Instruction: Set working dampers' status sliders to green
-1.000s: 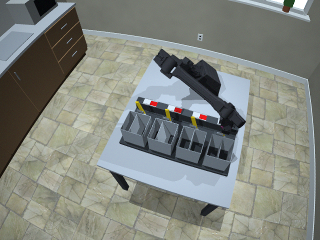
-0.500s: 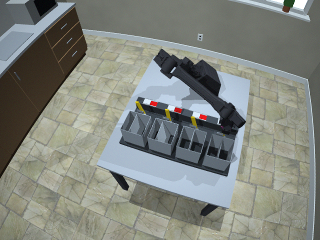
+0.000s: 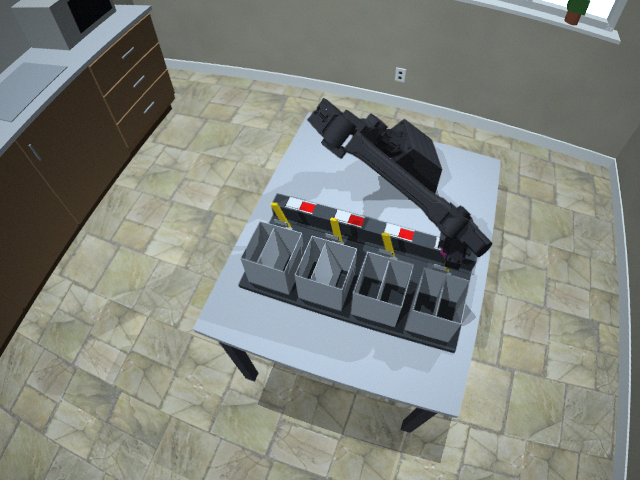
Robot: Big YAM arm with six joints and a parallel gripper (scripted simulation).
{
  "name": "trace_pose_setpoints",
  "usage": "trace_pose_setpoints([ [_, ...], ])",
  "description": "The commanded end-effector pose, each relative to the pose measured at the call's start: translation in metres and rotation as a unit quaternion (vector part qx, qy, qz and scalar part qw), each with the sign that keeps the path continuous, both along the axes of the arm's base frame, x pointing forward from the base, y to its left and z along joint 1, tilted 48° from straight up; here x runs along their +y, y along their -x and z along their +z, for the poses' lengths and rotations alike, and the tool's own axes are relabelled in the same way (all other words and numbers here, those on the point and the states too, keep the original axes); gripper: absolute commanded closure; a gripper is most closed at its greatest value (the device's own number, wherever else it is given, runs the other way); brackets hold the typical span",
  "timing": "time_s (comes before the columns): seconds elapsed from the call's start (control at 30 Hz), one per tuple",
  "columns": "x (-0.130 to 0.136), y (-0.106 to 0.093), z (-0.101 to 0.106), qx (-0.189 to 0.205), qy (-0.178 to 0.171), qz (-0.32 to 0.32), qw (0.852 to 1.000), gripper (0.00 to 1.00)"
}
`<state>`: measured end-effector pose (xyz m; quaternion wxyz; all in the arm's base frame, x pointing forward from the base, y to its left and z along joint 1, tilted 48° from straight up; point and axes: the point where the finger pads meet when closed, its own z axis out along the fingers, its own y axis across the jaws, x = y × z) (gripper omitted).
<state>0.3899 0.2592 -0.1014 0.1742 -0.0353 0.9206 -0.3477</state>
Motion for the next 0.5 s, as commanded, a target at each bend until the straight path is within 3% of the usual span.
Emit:
trace_pose_setpoints([
  [0.0, 0.0078, -0.0082, 0.0025, -0.011, -0.007, -0.005, 1.0, 0.64],
  [0.47, 0.0129, -0.0074, 0.0061, -0.012, -0.008, -0.001, 1.0, 0.64],
])
